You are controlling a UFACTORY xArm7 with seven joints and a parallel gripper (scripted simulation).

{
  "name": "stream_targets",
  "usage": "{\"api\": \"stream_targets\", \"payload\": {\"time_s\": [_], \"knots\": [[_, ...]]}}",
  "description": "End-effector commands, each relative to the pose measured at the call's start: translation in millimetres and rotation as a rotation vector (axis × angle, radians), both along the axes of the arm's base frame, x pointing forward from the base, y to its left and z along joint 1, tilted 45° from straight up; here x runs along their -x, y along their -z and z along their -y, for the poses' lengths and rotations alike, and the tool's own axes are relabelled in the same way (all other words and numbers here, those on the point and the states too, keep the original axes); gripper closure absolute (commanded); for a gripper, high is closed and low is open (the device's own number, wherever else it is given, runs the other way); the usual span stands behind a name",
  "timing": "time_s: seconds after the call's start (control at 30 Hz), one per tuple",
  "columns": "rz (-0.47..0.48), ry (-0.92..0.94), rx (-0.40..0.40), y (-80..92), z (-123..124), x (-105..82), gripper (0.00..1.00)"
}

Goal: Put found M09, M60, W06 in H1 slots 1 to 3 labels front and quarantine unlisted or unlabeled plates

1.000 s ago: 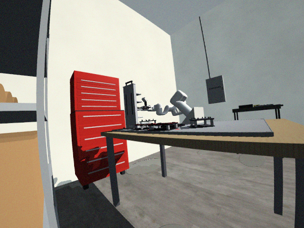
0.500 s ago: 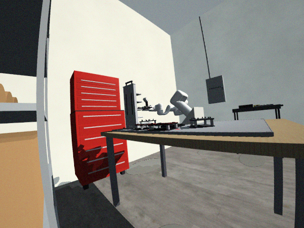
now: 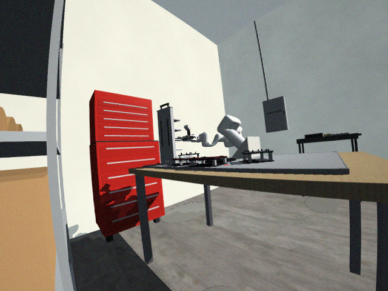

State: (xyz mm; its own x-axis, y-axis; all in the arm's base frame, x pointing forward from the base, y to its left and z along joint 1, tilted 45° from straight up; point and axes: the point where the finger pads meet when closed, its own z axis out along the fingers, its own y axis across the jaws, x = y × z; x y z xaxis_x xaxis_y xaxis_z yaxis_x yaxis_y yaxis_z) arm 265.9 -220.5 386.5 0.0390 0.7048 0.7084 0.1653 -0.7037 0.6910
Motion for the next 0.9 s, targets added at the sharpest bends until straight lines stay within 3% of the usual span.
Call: {"api": "stream_targets", "payload": {"time_s": [0.0, 0.87], "knots": [[-0.001, -0.001, 0.002, -1.3, 0, 8.0, 1.0], [-0.001, 0.0, 0.002, -6.6, 3, 44.2, 1.0]]}}
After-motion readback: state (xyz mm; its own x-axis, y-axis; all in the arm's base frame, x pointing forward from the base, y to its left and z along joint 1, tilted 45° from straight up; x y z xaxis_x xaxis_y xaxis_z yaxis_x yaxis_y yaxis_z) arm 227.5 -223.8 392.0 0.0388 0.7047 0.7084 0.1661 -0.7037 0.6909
